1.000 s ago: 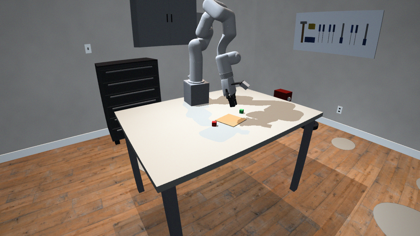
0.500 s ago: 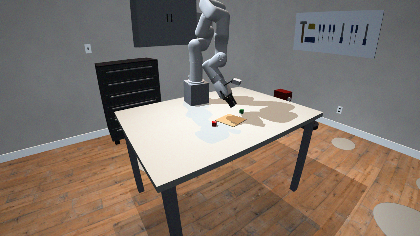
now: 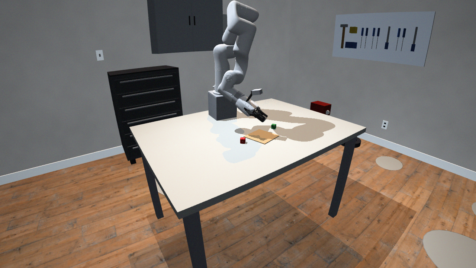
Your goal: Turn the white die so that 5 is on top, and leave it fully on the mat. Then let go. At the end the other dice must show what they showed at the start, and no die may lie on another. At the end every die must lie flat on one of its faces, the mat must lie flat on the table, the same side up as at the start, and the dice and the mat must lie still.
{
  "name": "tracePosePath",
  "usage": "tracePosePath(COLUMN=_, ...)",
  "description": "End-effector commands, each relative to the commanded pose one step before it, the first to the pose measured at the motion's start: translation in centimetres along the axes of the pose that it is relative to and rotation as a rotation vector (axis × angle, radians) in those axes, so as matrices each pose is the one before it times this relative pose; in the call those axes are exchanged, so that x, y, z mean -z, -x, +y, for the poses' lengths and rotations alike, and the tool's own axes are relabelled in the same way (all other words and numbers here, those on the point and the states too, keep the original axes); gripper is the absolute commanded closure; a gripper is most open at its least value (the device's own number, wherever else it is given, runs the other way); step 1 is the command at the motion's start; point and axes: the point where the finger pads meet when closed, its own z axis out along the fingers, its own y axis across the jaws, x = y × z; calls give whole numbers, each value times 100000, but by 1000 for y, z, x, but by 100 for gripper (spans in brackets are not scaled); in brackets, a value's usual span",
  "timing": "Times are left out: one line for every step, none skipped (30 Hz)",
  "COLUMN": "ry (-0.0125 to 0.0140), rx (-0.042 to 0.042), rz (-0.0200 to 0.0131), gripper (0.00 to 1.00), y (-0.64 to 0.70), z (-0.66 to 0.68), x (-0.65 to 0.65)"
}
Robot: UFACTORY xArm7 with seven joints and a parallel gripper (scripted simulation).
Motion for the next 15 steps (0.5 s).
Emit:
tracePosePath(ry=-279, rx=392, rz=3455, gripper=79, y=-149, z=60, x=-122)
tracePosePath(ry=38, rx=-2, rz=508, gripper=79, y=-3, z=4, x=16)
tracePosePath(ry=25, rx=-1, rz=322, gripper=79, y=-2, z=2, x=10)
tracePosePath(ry=14, rx=-1, rz=173, gripper=79, y=-1, z=1, x=6)
tracePosePath(ry=6, rx=0, rz=66, gripper=79, y=-1, z=1, x=2)
tracePosePath(ry=1, rx=0, rz=10, gripper=79, y=0, z=0, x=0)
tracePosePath(ry=0, rx=0, rz=0, gripper=79, y=1, z=0, x=-1)
tracePosePath(ry=0, rx=1, rz=0, gripper=79, y=8, z=0, x=-4)
tracePosePath(ry=-1, rx=4, rz=0, gripper=79, y=20, z=0, x=-11)
tracePosePath(ry=-1, rx=6, rz=1, gripper=79, y=37, z=0, x=-20)
tracePosePath(ry=-2, rx=9, rz=1, gripper=79, y=58, z=1, x=-31)
tracePosePath(ry=-3, rx=12, rz=2, gripper=79, y=81, z=1, x=-43)
tracePosePath(ry=-4, rx=15, rz=3, gripper=79, y=106, z=0, x=-56)
tracePosePath(ry=-5, rx=15, rz=4, gripper=79, y=133, z=0, x=-70)
tracePosePath(ry=0, rx=3, rz=-1, gripper=79, y=160, z=2, x=-86)
